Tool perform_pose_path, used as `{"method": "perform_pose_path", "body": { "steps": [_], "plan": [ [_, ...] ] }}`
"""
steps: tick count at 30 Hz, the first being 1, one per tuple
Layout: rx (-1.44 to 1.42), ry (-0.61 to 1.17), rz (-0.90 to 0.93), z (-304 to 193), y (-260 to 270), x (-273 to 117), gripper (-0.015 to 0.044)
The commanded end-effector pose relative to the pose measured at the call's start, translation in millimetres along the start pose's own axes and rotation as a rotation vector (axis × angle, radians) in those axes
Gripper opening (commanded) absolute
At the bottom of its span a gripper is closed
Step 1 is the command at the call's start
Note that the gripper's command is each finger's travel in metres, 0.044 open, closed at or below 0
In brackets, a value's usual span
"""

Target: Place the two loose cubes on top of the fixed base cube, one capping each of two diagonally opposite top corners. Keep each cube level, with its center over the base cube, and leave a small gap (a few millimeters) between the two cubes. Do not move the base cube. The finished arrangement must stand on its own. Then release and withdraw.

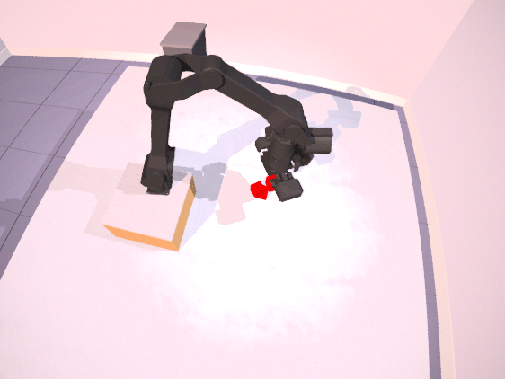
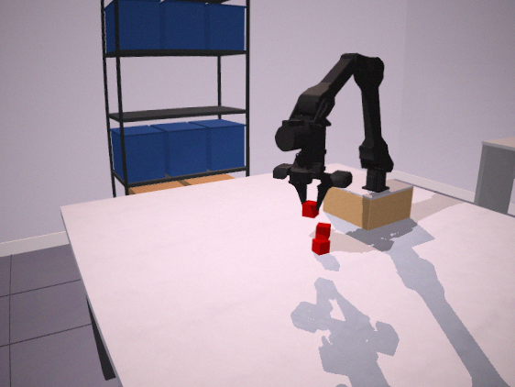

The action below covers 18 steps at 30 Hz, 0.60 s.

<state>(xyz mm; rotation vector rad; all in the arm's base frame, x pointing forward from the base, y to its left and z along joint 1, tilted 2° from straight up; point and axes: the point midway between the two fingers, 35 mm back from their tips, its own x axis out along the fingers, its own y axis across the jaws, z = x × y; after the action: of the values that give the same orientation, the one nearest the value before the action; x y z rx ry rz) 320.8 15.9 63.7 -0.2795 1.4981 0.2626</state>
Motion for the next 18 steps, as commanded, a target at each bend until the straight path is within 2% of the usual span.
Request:
{"method": "perform_pose_path", "body": {
  "steps": [1,8,18],
  "plan": [
    [-0.096,0.000,-0.005,3,12,1,0.0105],
    [-0.241,-0.001,-0.004,8,33,2,0.0105],
    [-0.207,-0.013,0.013,7,33,19,0.0105]
  ]
}}
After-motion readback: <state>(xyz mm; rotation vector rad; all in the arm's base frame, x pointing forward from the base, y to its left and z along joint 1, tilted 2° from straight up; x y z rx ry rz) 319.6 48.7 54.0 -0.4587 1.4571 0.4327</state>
